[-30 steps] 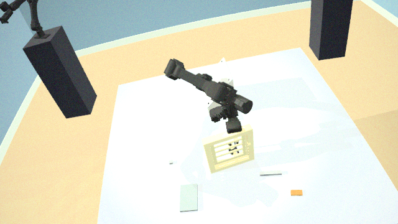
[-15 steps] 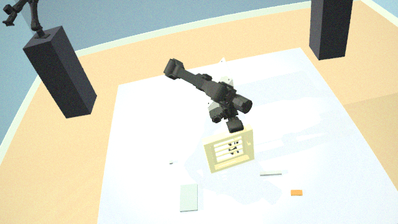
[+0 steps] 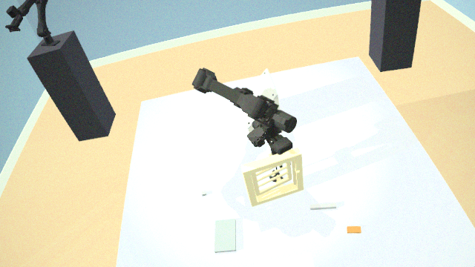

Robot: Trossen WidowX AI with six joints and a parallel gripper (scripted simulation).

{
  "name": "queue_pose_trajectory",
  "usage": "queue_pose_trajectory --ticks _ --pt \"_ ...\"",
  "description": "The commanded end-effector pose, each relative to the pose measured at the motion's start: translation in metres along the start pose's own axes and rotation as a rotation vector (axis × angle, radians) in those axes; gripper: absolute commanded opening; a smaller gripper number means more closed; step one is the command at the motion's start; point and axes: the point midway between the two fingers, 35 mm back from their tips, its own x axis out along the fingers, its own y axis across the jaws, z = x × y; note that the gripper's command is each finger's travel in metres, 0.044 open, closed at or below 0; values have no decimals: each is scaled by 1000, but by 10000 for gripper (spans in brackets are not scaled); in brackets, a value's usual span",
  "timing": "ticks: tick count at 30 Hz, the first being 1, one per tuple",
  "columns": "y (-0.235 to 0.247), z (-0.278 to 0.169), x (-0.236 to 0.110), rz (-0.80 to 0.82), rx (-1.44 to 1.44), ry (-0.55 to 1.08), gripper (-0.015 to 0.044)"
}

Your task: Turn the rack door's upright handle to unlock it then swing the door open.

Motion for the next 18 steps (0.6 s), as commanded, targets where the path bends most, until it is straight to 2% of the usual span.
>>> queue_pose_trajectory --ticks 1,18 --pt "-5 3 0 5 -98 -6 12" --pt "-38 18 0 2 -425 -7 12"
